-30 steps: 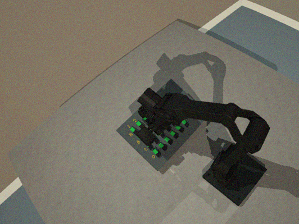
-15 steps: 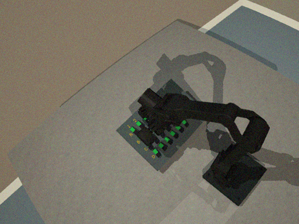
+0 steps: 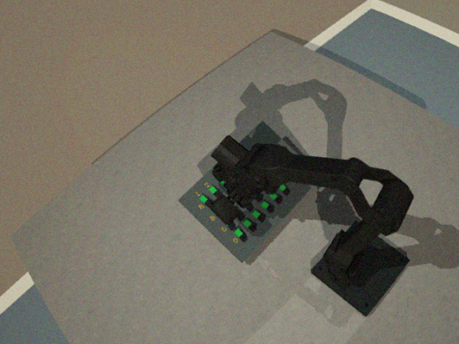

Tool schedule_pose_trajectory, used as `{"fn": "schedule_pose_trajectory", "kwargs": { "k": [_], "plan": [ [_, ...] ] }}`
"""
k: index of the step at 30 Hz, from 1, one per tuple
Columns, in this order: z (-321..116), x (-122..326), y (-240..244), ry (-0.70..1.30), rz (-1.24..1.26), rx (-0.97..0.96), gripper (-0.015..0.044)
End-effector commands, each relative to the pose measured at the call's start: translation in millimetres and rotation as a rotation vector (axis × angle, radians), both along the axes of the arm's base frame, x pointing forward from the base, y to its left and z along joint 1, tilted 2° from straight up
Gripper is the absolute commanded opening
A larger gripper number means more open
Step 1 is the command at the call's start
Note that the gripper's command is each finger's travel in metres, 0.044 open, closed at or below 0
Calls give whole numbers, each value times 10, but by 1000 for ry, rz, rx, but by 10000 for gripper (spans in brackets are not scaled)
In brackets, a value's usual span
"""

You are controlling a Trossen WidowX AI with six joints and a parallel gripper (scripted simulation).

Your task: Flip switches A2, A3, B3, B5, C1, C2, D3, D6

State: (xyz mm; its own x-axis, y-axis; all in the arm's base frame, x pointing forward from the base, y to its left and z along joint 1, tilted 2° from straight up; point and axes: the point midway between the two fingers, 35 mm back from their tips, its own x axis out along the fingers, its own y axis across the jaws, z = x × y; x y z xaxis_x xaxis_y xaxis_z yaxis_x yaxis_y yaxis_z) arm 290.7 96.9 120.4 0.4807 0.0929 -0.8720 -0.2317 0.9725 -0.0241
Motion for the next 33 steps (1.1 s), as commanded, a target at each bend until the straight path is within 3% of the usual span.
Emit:
{"fn": "schedule_pose_trajectory", "kwargs": {
  "k": [1,33],
  "plan": [
    [-9,4,3,-1,4,0,0],
    [-46,23,6,-1,4,0,0]
  ]
}}
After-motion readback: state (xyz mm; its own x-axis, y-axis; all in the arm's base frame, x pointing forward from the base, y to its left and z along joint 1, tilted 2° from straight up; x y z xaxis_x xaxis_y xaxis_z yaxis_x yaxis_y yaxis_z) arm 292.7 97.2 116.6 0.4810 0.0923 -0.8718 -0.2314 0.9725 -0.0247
